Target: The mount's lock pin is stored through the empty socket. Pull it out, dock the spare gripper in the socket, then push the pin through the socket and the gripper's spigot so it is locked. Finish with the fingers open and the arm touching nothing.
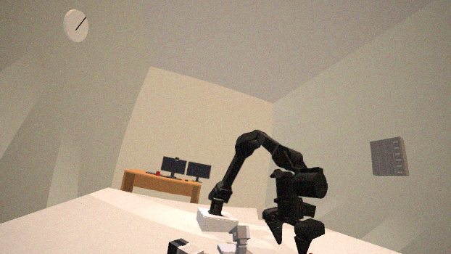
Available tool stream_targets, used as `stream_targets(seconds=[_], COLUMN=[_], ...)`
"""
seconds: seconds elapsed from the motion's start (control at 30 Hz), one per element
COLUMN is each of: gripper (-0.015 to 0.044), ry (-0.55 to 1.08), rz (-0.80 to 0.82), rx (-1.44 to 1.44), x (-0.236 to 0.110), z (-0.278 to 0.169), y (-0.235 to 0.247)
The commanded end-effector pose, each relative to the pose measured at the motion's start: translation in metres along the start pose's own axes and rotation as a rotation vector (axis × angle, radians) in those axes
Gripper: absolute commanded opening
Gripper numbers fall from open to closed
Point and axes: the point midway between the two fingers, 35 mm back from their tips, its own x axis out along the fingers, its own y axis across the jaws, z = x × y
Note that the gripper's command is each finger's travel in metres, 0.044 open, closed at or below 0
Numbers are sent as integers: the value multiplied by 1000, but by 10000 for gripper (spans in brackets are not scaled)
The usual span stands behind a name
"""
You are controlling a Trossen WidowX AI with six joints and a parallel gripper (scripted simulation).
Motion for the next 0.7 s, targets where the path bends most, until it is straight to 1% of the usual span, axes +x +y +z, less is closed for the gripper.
stream_targets(seconds=[0.0,0.53,0.57,0.67], gripper=[440,440,440,440], ry=[0,1,1,1], rz=[0,6,6,6], rx=[0,9,10,10], x=[-11,-45,-37,-43], z=[2,9,8,9], y=[0,-1,-1,-2])
